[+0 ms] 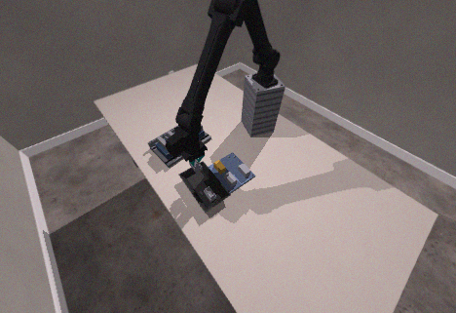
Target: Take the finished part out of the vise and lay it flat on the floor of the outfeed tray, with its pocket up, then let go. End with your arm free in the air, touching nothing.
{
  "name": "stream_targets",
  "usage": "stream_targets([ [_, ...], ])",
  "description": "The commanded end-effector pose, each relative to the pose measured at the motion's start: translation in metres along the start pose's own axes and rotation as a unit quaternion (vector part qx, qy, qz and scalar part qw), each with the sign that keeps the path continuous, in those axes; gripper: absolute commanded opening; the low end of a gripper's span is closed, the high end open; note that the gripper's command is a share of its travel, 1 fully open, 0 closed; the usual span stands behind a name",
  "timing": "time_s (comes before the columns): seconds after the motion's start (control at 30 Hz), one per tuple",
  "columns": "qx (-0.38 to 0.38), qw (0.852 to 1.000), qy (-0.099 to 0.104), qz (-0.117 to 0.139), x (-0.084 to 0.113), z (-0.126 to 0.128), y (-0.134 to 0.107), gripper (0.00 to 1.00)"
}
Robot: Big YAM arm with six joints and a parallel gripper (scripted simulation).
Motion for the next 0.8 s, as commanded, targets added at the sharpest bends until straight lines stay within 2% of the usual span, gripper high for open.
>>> stream_targets([
  [0.0, -0.001, 1.0, 0.02, 0.001, 0.0168, 0.0061, -0.0042, 0.0],
  [0.43, -0.001, 1.0, 0.019, 0.001, 0.015, 0.0052, -0.0041, 0.0],
  [0.6, -0.001, 1.0, 0.024, 0.002, 0.0196, 0.0067, -0.0043, 0.0],
  [0.77, -0.001, 1.0, 0.018, 0.001, 0.0152, 0.0039, -0.0039, 0.0],
])
Point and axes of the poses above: the point where the finger pads meet when closed, its own x axis back along the fingers, its own z axis across the jaws, y = z × x, the point moved 8 cm from there along x, back along the fingers, and after that the axes turned 5 degrees about x, right-handed, at the moved point
